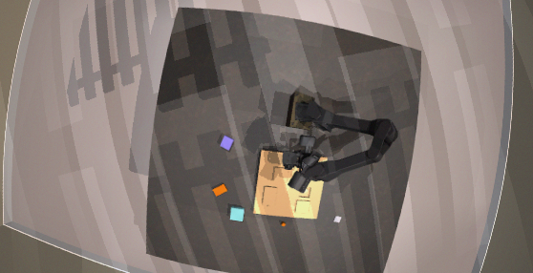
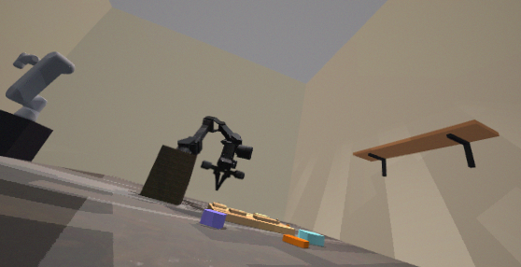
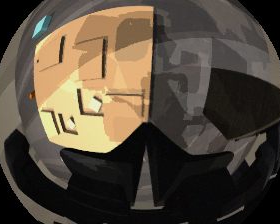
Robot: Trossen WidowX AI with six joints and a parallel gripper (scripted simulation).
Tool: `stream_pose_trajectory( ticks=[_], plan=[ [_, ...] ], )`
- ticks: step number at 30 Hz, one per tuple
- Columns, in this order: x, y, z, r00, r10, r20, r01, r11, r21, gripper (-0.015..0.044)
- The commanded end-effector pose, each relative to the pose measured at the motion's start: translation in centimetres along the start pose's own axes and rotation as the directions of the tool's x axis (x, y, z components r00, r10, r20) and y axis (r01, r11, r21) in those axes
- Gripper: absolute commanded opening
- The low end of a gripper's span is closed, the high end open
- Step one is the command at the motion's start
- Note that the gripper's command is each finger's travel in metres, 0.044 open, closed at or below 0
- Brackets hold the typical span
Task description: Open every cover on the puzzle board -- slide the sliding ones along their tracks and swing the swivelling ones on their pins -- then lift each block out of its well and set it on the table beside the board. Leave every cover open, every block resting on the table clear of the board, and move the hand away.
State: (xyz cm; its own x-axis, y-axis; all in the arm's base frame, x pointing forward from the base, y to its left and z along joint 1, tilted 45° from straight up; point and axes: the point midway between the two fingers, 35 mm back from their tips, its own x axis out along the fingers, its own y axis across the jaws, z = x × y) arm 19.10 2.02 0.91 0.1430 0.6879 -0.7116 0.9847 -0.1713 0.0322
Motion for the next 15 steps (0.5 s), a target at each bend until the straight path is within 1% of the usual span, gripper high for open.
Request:
stream_pose_trajectory(
  ticks=[1,15],
  plan=[
    [0.01,-0.09,0.06,1.0,-0.003,0.004,0.003,1.0,-0.004,0.0],
    [0.84,0.0,0.16,1.0,-0.003,0.007,0.003,1.0,-0.003,0.0]
  ],
)
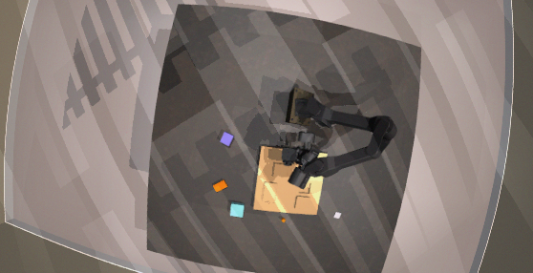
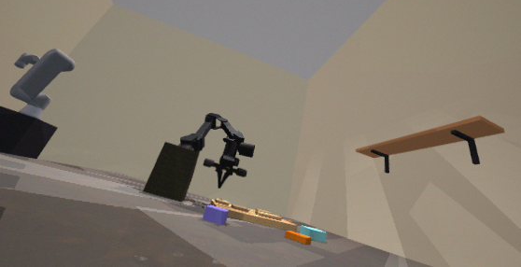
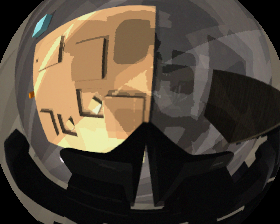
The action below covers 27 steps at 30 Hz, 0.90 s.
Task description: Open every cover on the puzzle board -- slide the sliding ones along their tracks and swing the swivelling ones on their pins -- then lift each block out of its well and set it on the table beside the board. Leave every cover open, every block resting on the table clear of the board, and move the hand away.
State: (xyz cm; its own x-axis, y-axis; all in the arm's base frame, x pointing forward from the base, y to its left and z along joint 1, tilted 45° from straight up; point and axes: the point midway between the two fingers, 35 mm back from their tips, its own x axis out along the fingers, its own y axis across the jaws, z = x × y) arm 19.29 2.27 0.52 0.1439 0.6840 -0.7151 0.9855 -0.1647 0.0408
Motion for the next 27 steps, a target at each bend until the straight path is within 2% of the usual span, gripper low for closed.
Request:
stream_pose_trajectory(
  ticks=[1,27],
  plan=[
    [0.5,-0.1,0.1,1.0,-0.005,0.002,0.005,1.0,0.007,0.0],
    [3.1,-0.1,0.2,1.0,-0.004,0.003,0.004,1.0,0.008,0.0]
  ],
)
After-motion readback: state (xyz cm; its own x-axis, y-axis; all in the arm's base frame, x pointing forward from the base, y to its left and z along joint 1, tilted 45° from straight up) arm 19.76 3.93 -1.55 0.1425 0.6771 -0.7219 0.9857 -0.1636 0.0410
